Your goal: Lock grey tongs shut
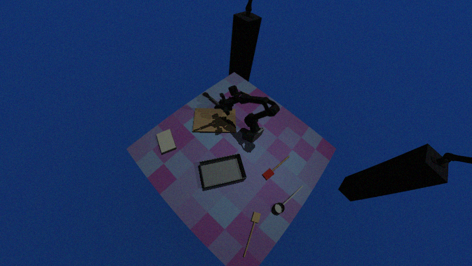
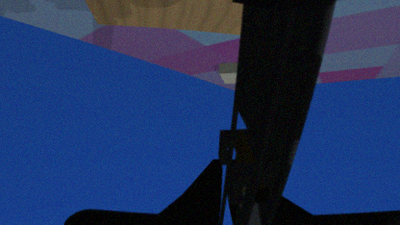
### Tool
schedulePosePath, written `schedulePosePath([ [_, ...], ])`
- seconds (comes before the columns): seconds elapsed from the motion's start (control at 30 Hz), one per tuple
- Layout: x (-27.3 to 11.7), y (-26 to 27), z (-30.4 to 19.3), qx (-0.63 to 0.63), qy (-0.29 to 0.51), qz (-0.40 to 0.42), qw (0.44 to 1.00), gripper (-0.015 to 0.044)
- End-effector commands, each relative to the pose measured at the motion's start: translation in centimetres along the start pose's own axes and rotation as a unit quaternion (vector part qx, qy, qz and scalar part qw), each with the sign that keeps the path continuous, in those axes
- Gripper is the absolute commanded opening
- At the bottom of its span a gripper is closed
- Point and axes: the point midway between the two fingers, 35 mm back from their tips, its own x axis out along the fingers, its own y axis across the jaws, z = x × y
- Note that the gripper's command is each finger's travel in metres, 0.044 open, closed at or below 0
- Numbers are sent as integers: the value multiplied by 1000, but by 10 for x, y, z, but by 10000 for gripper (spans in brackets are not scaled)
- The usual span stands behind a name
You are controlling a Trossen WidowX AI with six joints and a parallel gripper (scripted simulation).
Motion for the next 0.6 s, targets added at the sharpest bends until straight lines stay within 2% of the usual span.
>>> schedulePosePath([
  [0.0, 0, -1, -2, -6, 5, -3, 1000, -150],
  [0.37, 1, 0, -1, 4, -1, -3, 1000, -150],
  [0.57, 9, 5, 2, 59, -41, -8, 997, -150],
])
